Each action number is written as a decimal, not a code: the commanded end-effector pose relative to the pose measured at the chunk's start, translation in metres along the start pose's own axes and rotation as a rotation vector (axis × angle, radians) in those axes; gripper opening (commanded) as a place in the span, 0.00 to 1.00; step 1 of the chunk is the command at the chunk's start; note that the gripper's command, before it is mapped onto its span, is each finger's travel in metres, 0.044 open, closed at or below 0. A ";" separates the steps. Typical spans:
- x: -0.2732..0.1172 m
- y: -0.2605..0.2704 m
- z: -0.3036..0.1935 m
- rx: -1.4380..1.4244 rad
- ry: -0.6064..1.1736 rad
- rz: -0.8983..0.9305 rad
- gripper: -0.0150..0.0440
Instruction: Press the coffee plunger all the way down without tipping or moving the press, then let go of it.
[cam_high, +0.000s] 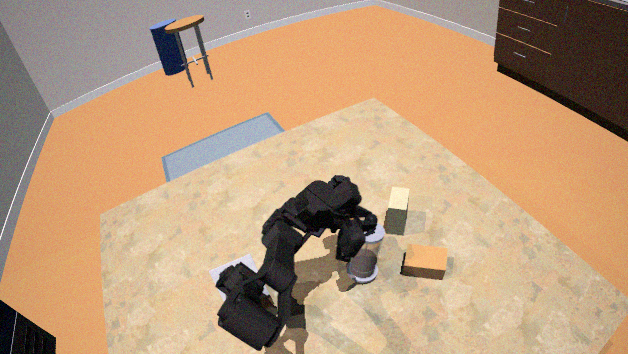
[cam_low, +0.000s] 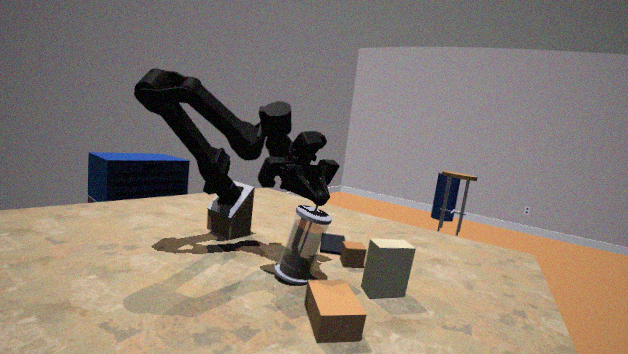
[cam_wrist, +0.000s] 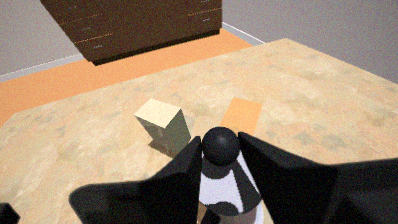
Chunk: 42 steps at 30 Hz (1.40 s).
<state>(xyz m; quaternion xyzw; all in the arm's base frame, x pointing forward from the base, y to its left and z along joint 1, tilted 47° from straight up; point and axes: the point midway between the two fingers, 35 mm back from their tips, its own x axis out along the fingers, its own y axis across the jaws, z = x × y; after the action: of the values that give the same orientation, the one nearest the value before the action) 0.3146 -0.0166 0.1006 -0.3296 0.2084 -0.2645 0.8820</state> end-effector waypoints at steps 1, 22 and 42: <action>0.001 0.000 -0.003 -0.011 0.013 -0.007 0.47; 0.001 0.001 -0.001 -0.004 0.004 -0.002 0.52; -0.005 -0.001 0.016 0.009 -0.025 0.001 1.00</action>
<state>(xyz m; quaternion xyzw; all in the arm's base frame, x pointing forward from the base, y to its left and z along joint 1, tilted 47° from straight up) 0.3170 -0.0125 0.1050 -0.3318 0.2040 -0.2620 0.8830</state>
